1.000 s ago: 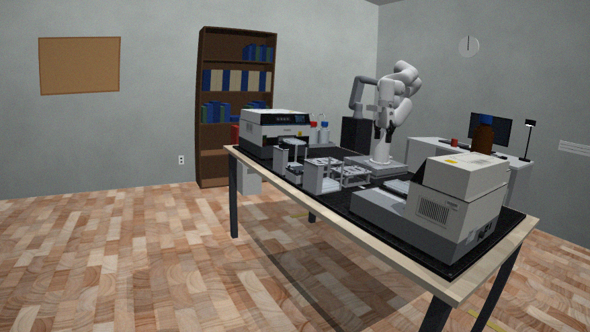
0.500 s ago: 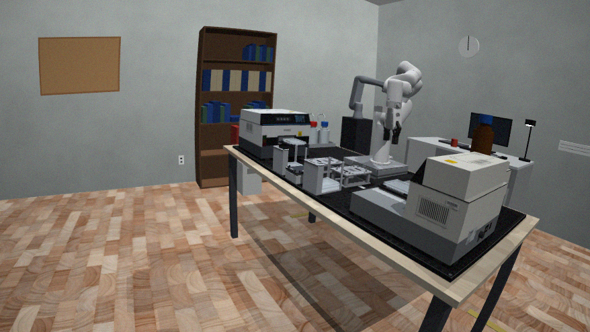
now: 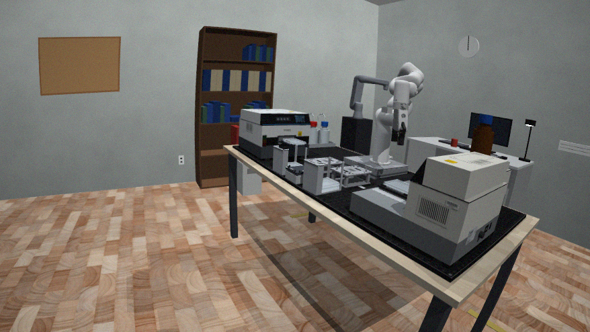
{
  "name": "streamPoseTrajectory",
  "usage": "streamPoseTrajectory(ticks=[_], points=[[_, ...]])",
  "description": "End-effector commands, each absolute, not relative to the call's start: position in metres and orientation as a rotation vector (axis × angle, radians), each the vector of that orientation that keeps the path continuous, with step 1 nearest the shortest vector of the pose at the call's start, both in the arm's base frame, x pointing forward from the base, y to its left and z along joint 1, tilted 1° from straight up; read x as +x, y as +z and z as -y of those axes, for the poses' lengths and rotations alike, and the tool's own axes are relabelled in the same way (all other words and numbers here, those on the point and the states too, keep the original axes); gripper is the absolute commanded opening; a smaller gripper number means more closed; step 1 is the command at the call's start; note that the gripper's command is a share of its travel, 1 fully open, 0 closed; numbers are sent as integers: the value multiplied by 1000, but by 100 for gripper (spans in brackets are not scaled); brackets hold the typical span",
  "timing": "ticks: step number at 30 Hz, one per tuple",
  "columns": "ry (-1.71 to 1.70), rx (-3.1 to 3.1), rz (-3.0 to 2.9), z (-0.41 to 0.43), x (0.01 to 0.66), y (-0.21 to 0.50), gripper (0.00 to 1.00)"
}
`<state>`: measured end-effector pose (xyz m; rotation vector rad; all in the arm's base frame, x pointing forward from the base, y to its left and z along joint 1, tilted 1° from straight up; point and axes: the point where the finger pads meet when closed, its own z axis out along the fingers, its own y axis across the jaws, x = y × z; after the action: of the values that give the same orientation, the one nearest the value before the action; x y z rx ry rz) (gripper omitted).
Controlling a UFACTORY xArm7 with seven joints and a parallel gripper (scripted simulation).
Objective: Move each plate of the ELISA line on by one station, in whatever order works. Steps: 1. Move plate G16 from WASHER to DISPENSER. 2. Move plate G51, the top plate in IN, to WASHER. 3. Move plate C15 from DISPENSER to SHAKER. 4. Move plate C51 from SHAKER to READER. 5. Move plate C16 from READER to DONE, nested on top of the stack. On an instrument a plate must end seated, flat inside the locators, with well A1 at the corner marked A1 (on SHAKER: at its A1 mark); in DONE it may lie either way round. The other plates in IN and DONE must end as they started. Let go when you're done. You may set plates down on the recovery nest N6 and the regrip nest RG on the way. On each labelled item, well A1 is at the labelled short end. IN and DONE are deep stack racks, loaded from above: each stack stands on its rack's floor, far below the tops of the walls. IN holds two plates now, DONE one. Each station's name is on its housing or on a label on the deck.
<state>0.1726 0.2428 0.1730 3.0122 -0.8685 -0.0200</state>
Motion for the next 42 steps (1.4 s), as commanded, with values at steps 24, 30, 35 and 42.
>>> streamPoseTrajectory(ticks=[24, 30, 35, 42], points=[[-11, 2884, 1228, -276, 97, 175, 100], [-11, 2884, 1228, -283, 81, 175, 100], [-11, 2805, 1399, -288, 71, 175, 100], [-10, 2749, 1506, -295, 56, 176, 100]])
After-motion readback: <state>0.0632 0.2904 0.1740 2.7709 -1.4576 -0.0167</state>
